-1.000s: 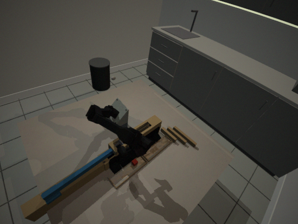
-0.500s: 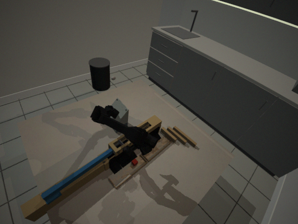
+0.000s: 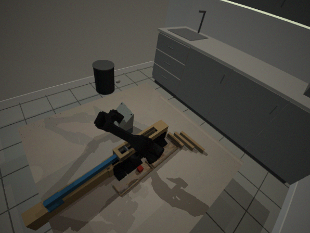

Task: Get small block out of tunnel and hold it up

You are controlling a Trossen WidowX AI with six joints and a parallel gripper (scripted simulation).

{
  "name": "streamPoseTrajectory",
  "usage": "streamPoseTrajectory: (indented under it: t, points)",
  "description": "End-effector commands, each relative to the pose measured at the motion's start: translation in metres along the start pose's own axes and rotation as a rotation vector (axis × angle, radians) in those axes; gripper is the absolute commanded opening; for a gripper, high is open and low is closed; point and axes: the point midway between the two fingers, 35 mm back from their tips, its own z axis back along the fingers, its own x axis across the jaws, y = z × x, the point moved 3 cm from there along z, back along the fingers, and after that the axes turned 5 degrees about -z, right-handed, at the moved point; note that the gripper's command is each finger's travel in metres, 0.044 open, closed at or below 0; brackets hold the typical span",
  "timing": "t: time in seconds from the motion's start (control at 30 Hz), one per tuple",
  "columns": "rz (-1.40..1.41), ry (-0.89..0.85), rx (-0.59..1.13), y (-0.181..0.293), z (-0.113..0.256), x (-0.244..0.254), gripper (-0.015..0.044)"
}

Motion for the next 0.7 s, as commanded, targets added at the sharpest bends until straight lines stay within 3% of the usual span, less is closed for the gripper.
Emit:
streamPoseTrajectory:
  t: [0.0, 0.67]
  points:
    - [0.009, 0.006, 0.003, 0.0, -0.009, 0.001, 0.044]
    - [0.008, 0.003, 0.002, -0.003, -0.042, 0.001, 0.044]
